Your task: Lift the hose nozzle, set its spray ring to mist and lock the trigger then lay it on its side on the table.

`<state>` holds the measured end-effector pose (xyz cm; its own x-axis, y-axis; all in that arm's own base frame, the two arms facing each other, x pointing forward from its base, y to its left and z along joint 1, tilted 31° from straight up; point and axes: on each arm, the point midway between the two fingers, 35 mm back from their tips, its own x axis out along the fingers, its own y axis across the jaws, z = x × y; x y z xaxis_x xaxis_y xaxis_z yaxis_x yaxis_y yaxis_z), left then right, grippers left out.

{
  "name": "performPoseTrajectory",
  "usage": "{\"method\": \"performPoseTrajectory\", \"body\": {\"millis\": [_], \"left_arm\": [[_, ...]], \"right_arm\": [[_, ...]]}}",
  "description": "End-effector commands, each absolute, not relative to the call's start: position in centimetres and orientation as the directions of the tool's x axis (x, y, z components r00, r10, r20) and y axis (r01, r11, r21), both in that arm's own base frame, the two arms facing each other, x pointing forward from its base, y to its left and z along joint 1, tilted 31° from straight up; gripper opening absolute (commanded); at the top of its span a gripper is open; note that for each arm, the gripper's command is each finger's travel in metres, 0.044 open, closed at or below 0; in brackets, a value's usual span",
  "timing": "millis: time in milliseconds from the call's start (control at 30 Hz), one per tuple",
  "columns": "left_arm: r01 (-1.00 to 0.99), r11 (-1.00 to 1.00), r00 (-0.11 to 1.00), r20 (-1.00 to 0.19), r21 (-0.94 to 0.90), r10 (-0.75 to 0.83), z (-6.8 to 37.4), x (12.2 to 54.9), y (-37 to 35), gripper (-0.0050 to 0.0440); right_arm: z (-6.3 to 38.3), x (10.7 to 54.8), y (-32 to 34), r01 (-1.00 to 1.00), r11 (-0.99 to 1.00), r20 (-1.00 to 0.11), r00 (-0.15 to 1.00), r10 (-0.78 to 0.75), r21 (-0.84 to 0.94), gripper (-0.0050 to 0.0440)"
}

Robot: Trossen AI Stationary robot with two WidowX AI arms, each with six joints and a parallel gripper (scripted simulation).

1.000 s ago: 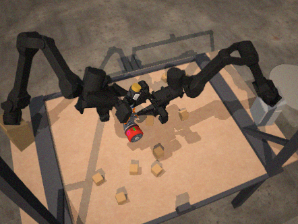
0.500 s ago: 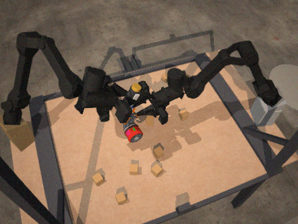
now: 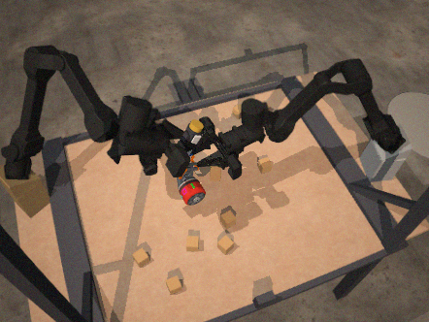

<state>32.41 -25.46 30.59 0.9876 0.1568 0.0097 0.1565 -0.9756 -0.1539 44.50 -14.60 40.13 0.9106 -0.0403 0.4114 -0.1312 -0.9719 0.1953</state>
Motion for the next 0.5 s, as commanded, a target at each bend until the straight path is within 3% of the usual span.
{"method": "performPoseTrajectory", "body": {"millis": [0,467], "left_arm": [[0.162,-0.98,0.987,0.023,-0.118,0.16,31.63,32.31,-25.18,0.0165],[0.163,-0.98,0.987,0.023,-0.118,0.161,31.64,32.35,-25.14,0.0165]], "right_arm": [[42.17,43.73,-13.77,-0.132,-0.97,0.458,0.889,-0.024,0.206,0.0172],[42.1,43.88,-13.64,-0.132,-0.97,0.459,0.888,-0.024,0.204,0.0172]]}}
